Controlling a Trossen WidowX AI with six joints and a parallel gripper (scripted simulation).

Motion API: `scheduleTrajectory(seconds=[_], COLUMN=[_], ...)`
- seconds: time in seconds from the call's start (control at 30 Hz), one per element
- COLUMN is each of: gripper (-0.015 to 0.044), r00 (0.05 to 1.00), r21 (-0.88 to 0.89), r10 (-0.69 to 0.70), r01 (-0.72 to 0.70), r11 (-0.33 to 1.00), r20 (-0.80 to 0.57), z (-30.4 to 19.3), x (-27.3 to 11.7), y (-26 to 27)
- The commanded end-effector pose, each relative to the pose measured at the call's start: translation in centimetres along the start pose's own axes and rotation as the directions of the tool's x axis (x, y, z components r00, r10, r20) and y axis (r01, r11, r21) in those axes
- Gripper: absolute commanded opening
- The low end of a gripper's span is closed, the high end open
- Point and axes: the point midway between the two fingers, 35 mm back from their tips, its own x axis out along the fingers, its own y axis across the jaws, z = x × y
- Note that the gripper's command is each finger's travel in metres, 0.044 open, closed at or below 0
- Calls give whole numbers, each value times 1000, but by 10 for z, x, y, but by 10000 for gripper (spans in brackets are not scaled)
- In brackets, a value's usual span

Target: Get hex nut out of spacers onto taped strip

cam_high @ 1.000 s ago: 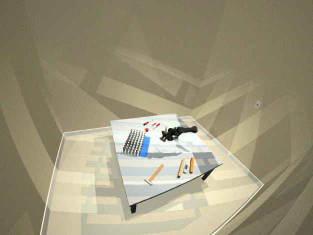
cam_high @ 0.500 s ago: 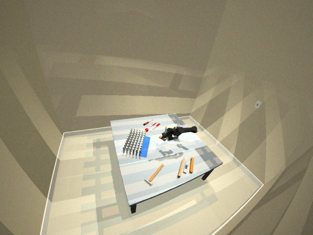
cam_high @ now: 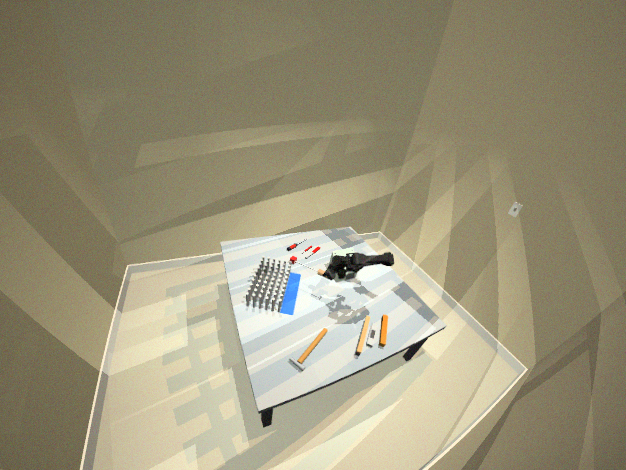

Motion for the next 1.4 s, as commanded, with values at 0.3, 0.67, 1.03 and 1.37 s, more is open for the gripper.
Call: scheduleTrajectory(seconds=[0.3, 0.67, 1.03, 1.37], gripper=[0, 0, 0, 0], r00=[996, 995, 994, 995], r21=[-407, -449, -445, -442], r10=[88, 99, 103, 94], r01=[-89, -98, -101, -93], r11=[909, 888, 890, 892], r20=[-22, -23, -21, -20], z=[-8, -5, 26, 63], x=[2, 11, 66, 109], y=[14, 14, 12, 18])
